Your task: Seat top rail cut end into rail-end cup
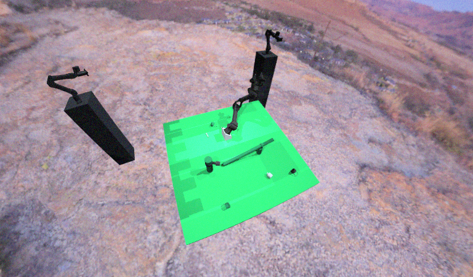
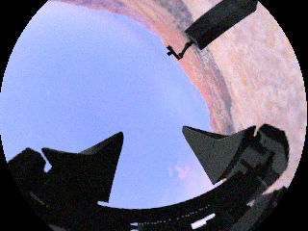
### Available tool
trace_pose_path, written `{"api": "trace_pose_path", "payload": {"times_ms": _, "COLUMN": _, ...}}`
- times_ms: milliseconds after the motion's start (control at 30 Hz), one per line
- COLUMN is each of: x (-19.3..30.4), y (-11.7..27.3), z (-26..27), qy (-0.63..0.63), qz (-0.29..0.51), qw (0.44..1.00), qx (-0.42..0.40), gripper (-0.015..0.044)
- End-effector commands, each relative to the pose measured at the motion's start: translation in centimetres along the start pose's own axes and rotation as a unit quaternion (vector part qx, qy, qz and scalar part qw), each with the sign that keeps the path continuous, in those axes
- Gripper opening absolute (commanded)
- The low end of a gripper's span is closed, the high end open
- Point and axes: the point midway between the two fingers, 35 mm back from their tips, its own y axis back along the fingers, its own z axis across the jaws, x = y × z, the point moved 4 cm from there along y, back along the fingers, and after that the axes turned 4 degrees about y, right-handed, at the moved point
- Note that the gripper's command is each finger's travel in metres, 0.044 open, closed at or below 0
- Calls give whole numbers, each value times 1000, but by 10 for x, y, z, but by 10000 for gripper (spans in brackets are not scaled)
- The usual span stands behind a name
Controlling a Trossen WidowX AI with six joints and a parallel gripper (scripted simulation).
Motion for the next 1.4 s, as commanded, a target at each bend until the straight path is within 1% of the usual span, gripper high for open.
{"api": "trace_pose_path", "payload": {"times_ms": 0, "x": 0, "y": 0, "z": 2, "qy": 0, "qz": -1, "qw": 1000, "qx": -4, "gripper": 426}}
{"api": "trace_pose_path", "payload": {"times_ms": 33, "x": -2, "y": 2, "z": 10, "qy": 2, "qz": -6, "qw": 1000, "qx": -15, "gripper": 440}}
{"api": "trace_pose_path", "payload": {"times_ms": 200, "x": -10, "y": 22, "z": 81, "qy": 10, "qz": -43, "qw": 991, "qx": -126, "gripper": 440}}
{"api": "trace_pose_path", "payload": {"times_ms": 333, "x": -11, "y": 41, "z": 127, "qy": 16, "qz": -61, "qw": 977, "qx": -202, "gripper": 440}}
{"api": "trace_pose_path", "payload": {"times_ms": 667, "x": 9, "y": 122, "z": 243, "qy": 42, "qz": -83, "qw": 904, "qx": -416, "gripper": 440}}
{"api": "trace_pose_path", "payload": {"times_ms": 867, "x": 33, "y": 181, "z": 296, "qy": 35, "qz": -69, "qw": 841, "qx": -536, "gripper": 440}}
{"api": "trace_pose_path", "payload": {"times_ms": 1033, "x": 58, "y": 237, "z": 330, "qy": 25, "qz": -42, "qw": 775, "qx": -631, "gripper": 440}}
{"api": "trace_pose_path", "payload": {"times_ms": 1200, "x": 87, "y": 297, "z": 352, "qy": 14, "qz": 0, "qw": 698, "qx": -716, "gripper": 440}}
{"api": "trace_pose_path", "payload": {"times_ms": 1367, "x": 121, "y": 356, "z": 362, "qy": 12, "qz": 50, "qw": 615, "qx": -787, "gripper": 440}}
